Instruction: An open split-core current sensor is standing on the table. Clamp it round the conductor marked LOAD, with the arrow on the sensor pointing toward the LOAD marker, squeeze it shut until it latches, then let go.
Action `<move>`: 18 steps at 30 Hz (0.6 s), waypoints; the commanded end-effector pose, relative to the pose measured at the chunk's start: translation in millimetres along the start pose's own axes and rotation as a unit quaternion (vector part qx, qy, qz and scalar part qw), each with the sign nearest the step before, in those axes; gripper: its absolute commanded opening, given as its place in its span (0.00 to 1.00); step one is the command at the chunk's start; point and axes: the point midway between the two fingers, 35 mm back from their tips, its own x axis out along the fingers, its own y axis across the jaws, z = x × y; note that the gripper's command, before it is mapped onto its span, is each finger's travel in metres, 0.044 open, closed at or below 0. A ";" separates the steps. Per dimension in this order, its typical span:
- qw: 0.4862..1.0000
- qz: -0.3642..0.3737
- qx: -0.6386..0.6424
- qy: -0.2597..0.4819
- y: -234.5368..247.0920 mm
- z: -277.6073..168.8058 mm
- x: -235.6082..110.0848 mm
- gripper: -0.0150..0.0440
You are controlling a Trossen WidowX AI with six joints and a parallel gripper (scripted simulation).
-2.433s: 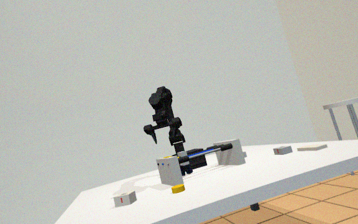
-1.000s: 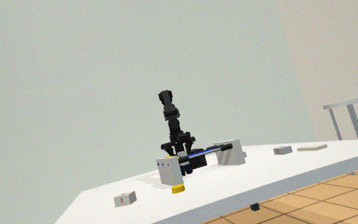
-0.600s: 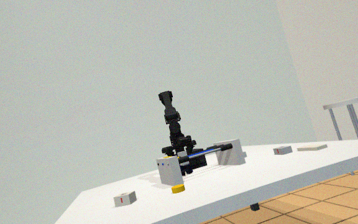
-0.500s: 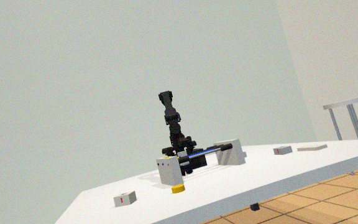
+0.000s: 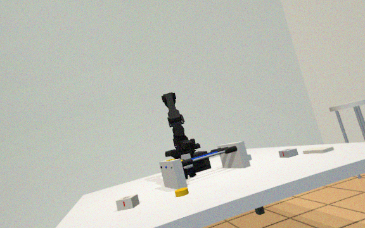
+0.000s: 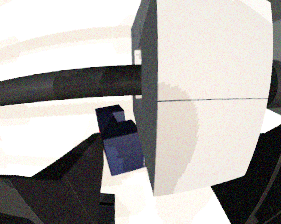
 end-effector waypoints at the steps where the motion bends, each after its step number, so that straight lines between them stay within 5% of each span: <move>1: 1.000 -0.001 0.000 0.000 -0.3 0.1 -0.2 0.65; 3: 1.000 -0.001 0.000 0.000 -0.3 0.1 -0.2 0.63; 11: 1.000 -0.001 -0.001 0.000 -3.3 5.7 -31.0 0.27; 18: 1.000 -0.001 -0.001 0.001 -3.9 7.0 -73.1 0.25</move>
